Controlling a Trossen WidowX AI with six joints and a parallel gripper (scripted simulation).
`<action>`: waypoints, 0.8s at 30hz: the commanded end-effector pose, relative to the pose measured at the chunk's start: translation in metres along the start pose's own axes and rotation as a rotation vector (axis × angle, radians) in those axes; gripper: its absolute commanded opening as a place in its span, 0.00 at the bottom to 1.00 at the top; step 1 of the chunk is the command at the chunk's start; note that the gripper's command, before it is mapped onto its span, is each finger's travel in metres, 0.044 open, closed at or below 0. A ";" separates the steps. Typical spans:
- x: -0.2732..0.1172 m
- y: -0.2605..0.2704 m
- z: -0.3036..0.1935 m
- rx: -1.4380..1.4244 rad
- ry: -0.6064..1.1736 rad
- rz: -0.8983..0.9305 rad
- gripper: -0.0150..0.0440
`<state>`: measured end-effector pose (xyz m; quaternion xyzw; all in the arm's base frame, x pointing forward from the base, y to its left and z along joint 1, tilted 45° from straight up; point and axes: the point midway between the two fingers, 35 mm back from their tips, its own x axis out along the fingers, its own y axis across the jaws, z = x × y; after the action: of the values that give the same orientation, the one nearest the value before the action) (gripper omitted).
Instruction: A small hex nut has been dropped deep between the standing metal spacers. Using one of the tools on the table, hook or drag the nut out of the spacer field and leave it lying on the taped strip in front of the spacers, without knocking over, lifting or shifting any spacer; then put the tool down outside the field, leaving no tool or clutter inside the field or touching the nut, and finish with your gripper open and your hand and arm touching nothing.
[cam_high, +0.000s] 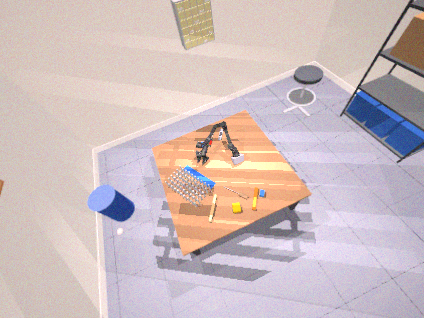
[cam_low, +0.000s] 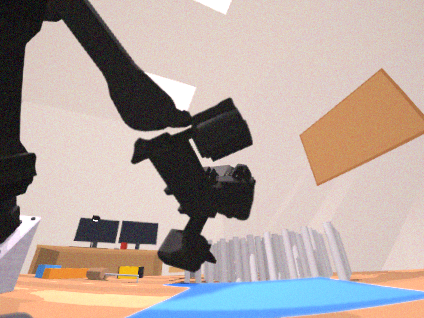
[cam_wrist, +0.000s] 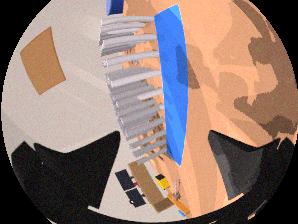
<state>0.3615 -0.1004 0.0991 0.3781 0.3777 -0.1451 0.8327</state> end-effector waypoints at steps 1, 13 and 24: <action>0.020 0.066 0.026 -0.893 -0.328 -0.110 1.00; 0.020 0.084 0.030 -1.076 -0.408 -0.163 1.00; 0.020 0.084 0.030 -1.076 -0.408 -0.163 1.00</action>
<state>0.4343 -0.0669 0.1398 -0.1573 0.2603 -0.0673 0.9502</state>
